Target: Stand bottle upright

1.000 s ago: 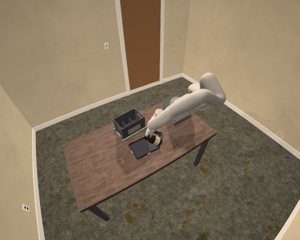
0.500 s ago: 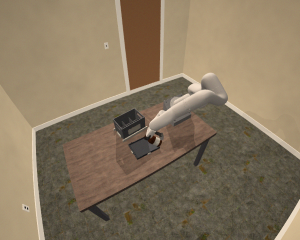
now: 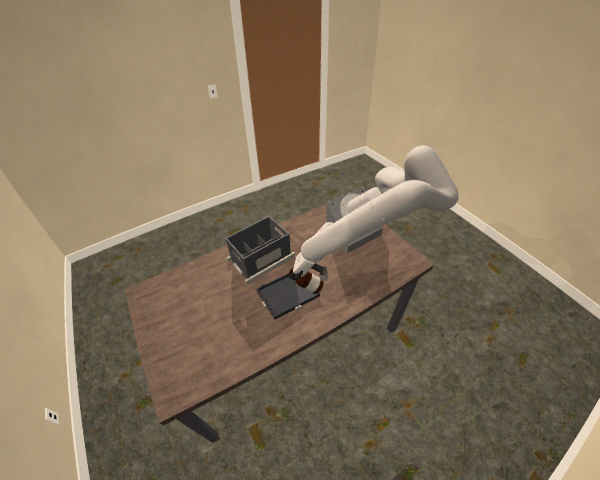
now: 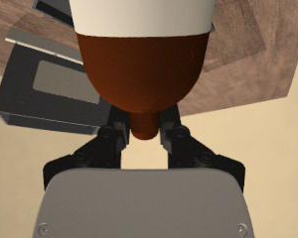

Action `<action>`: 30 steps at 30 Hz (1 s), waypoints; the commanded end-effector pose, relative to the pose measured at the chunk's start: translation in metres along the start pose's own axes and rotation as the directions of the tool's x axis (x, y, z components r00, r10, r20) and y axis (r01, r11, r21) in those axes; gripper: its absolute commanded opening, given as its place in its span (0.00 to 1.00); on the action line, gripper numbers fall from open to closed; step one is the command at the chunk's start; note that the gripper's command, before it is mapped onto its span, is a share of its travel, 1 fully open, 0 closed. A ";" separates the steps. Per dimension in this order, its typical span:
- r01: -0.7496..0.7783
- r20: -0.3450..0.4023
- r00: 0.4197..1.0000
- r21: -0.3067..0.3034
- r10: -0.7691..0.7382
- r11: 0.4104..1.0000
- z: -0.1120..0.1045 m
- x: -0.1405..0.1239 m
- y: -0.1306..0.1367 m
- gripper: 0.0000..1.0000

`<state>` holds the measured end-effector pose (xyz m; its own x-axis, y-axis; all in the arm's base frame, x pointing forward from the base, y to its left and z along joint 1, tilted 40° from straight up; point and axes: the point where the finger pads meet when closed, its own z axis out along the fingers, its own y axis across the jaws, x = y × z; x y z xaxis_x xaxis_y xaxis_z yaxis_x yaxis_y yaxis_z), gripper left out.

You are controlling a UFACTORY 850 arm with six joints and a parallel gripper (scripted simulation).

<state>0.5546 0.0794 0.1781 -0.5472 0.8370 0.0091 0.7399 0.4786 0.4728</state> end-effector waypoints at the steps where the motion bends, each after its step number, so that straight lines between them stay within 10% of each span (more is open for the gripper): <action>1: 0.000 0.006 1.000 -0.002 0.000 1.000 -0.001 -0.001 0.000 0.00; 30: 0.003 0.040 0.999 -0.023 -0.002 1.000 0.000 -0.001 0.006 0.00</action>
<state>0.5571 0.0806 0.1794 -0.5394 0.8420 -0.0106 0.7351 0.4771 0.4816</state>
